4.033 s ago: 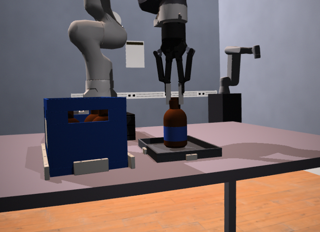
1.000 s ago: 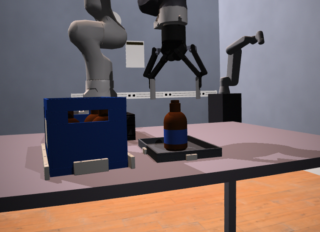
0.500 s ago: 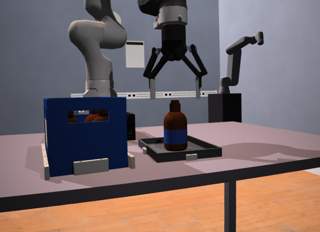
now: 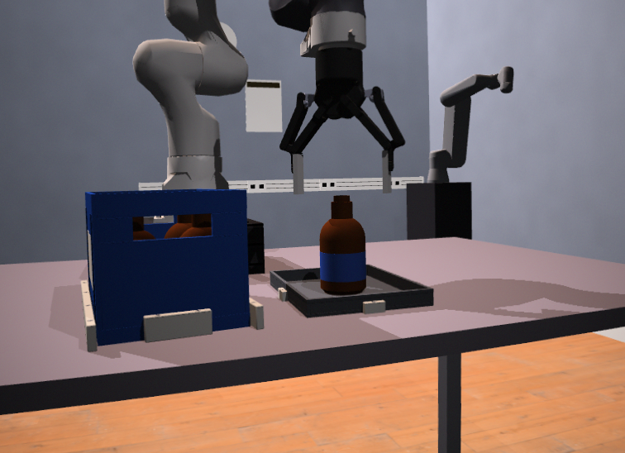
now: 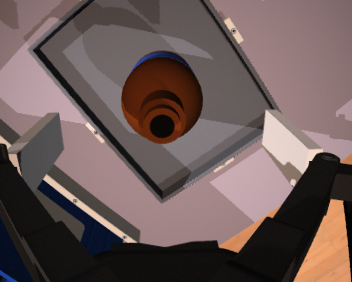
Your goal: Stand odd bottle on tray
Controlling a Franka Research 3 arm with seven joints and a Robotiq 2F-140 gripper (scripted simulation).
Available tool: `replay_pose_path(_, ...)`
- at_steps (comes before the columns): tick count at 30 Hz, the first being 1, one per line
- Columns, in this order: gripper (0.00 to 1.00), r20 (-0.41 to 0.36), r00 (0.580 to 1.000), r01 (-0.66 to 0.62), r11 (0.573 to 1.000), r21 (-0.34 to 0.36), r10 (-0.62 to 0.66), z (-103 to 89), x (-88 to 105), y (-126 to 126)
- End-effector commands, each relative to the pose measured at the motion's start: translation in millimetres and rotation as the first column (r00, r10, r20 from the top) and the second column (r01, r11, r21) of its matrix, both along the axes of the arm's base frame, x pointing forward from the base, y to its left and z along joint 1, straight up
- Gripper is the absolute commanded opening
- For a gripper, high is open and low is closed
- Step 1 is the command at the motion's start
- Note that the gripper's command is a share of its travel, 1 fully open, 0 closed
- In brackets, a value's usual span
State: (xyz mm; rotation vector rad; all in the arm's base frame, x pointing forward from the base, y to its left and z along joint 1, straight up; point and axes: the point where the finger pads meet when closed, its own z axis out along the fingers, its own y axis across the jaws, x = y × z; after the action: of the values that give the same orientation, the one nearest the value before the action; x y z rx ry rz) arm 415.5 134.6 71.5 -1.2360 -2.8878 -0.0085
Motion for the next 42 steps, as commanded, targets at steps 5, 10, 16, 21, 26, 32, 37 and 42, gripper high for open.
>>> replay_pose_path(5,1.0,0.003,1.0,0.001,1.0,-0.002,-0.001,0.0,0.7,-1)
replay_pose_path(10,1.0,0.003,1.0,0.001,1.0,-0.002,-0.001,0.0,0.7,-1)
replay_pose_path(16,1.0,0.003,1.0,0.001,1.0,-0.002,-0.001,0.0,0.7,-1)
replay_pose_path(21,1.0,0.003,1.0,0.001,1.0,-0.002,-0.001,0.4,0.7,-1)
replay_pose_path(26,1.0,0.003,1.0,0.001,1.0,-0.002,-0.001,2.6,0.7,-1)
replay_pose_path(32,1.0,0.003,1.0,0.001,1.0,-0.002,-0.001,8.9,0.7,-1)
replay_pose_path(37,1.0,0.003,1.0,0.001,1.0,-0.002,-0.001,13.8,0.7,-1)
replay_pose_path(42,1.0,0.003,1.0,0.001,1.0,-0.002,-0.001,24.0,0.6,-1)
